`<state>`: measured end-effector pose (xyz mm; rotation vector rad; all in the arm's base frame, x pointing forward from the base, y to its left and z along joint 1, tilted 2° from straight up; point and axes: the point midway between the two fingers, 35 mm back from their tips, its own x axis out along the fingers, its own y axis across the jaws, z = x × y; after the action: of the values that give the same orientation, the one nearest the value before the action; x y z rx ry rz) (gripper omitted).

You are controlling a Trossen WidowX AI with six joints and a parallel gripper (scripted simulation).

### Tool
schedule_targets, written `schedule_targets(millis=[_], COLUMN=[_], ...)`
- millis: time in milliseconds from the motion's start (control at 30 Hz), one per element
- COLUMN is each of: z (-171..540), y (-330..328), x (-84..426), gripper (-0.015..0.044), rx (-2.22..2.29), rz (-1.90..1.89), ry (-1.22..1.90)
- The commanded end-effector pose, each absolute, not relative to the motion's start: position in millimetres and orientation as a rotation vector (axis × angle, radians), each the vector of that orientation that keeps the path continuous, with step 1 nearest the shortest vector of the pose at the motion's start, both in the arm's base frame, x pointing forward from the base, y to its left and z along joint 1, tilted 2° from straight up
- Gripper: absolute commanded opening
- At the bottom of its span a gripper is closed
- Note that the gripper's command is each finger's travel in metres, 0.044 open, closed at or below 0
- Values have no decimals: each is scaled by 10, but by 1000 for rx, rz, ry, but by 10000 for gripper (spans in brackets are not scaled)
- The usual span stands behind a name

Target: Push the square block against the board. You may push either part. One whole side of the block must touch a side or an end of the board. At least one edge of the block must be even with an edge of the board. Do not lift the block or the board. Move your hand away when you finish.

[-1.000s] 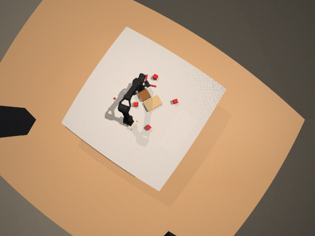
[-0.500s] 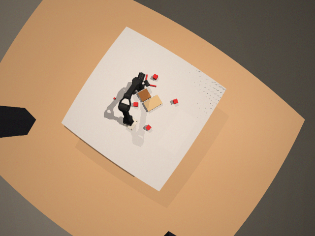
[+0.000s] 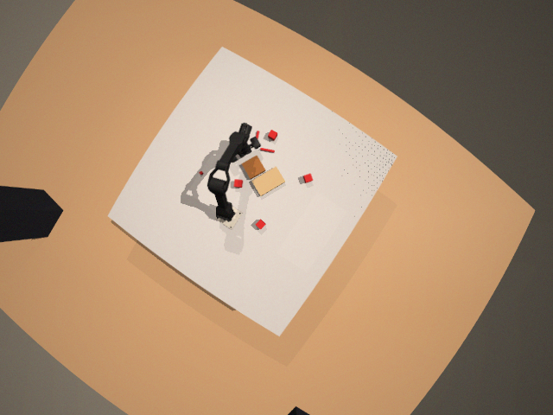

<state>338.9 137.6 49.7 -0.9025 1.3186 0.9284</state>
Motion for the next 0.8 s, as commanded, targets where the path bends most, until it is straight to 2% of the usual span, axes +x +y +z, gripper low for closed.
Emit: schedule_targets(millis=[0, 167, 333, 767], z=[514, 530, 1062, 1010], y=[1443, 1452, 1431, 1177], x=[3422, 3417, 3396, 3301], gripper=[0, 0, 0, 0], rx=[-902, -902, -902, -903], rz=[923, 929, 923, 921], ry=[1316, 1318, 1316, 1318])
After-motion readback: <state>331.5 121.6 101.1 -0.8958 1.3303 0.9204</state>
